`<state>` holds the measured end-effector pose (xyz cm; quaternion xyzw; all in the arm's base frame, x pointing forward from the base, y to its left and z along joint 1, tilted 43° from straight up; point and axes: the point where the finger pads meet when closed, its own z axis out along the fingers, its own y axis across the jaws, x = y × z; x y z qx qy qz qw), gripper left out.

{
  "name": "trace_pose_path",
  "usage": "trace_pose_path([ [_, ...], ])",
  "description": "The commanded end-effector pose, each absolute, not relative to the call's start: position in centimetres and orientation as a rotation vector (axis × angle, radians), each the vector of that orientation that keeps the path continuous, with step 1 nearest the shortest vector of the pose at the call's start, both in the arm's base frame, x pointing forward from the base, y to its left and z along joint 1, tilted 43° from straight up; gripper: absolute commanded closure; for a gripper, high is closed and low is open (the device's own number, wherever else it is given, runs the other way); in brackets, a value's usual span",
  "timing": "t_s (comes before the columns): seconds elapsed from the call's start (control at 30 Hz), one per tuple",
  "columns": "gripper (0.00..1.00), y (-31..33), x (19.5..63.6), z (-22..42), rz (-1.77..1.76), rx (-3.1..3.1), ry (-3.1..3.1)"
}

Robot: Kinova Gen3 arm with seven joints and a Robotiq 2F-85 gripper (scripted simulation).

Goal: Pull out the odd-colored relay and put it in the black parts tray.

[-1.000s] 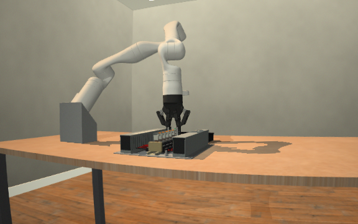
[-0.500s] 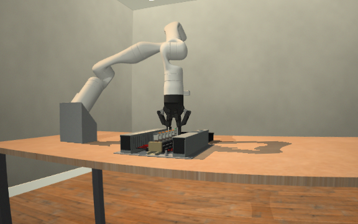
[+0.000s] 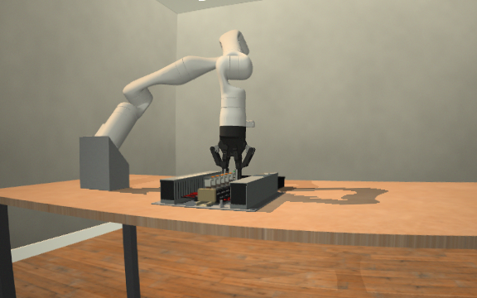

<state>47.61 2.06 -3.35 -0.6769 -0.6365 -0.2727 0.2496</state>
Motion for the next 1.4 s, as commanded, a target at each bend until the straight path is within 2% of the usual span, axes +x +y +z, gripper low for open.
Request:
trace_pose_path([
  [0.0, 1.0, 1.96, 47.66, -3.29, -0.742, -1.844, -1.734],
  [1.37, 1.0, 1.94, 47.82, -3.28, -0.685, -1.806, -1.737],
])
